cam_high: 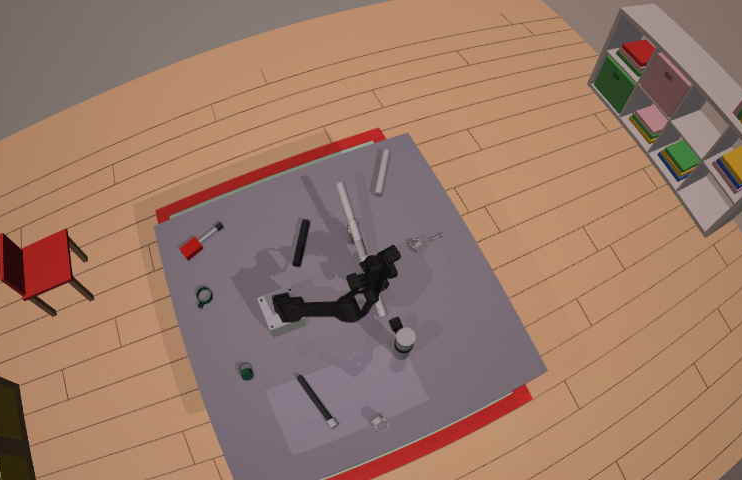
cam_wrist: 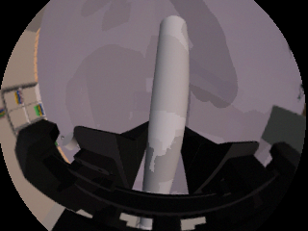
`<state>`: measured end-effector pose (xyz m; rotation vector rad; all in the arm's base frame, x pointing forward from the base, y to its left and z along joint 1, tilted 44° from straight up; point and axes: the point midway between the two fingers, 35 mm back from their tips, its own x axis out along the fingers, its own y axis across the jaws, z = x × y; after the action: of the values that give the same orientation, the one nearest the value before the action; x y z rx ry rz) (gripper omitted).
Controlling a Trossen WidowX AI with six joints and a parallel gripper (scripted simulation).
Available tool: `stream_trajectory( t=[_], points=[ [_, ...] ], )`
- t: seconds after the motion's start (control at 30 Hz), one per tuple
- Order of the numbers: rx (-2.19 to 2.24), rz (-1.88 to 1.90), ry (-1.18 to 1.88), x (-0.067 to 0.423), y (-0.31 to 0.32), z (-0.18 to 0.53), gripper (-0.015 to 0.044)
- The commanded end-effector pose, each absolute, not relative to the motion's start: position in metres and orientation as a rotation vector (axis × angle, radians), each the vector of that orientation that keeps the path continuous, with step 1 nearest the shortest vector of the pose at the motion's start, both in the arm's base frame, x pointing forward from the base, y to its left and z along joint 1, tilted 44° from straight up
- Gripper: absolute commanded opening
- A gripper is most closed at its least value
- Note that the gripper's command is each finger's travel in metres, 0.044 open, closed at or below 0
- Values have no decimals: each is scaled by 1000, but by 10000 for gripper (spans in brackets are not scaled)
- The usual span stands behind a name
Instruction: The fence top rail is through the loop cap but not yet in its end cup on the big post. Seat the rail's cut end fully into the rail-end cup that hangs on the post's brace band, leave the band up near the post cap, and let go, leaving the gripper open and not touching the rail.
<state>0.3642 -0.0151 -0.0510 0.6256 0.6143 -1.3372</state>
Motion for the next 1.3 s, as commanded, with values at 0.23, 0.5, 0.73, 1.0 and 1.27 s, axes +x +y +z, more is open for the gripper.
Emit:
stream_trajectory(
  t=[0.23, 0.5, 0.73, 1.0, 1.27],
  points=[
    [617, -1339, 624, 364, -12, -48, 0],
    [558, -1363, 573, 364, -8, -30, 0],
    [463, -1382, 480, 366, 0, 2, 0],
    [405, -1379, 416, 368, 6, 24, 0],
    [412, -1385, 435, 366, 4, 18, 0]
  ],
)
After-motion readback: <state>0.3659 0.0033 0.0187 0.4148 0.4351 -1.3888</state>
